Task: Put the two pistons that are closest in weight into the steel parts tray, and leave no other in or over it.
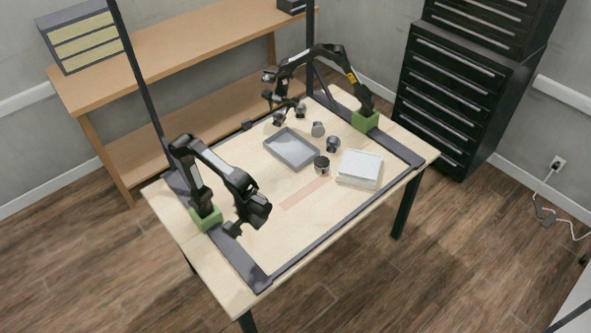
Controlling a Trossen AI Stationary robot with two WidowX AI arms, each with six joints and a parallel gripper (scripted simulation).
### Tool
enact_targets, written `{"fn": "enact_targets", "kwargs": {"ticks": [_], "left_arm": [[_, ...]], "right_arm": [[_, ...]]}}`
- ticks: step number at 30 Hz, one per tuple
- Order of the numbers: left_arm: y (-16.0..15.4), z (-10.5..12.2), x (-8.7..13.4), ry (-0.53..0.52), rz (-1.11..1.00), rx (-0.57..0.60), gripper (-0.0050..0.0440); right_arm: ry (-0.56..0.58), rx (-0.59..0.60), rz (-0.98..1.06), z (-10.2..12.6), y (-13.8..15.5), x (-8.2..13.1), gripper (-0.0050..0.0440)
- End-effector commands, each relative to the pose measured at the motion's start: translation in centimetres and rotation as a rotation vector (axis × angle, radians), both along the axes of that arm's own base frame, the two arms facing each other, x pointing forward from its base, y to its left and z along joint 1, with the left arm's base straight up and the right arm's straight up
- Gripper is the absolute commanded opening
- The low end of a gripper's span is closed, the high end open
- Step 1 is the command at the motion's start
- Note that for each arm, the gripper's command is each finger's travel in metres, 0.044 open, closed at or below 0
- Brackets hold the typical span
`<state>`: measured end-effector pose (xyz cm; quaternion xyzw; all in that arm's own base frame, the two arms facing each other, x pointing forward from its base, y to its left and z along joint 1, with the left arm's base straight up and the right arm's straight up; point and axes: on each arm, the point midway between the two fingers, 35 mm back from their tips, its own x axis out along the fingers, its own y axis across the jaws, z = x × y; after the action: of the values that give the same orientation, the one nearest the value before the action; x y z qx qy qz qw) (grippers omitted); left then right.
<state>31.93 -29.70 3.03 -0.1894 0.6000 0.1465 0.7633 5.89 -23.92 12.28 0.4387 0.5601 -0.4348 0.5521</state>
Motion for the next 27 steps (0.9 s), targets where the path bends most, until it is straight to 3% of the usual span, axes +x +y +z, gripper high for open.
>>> {"fn": "enact_targets", "kwargs": {"ticks": [1, 27], "left_arm": [[-0.2, 0.6, 0.3, -0.022, 0.006, -0.022, 0.0378], [-0.1, -3.7, 1.4, -0.015, 0.002, -0.014, 0.0378]], "right_arm": [[-0.011, -0.031, 0.006, 0.8, -0.5, 0.2, 0.0400], [-0.011, -0.031, 0.006, 0.8, -0.5, 0.2, 0.0400]]}}
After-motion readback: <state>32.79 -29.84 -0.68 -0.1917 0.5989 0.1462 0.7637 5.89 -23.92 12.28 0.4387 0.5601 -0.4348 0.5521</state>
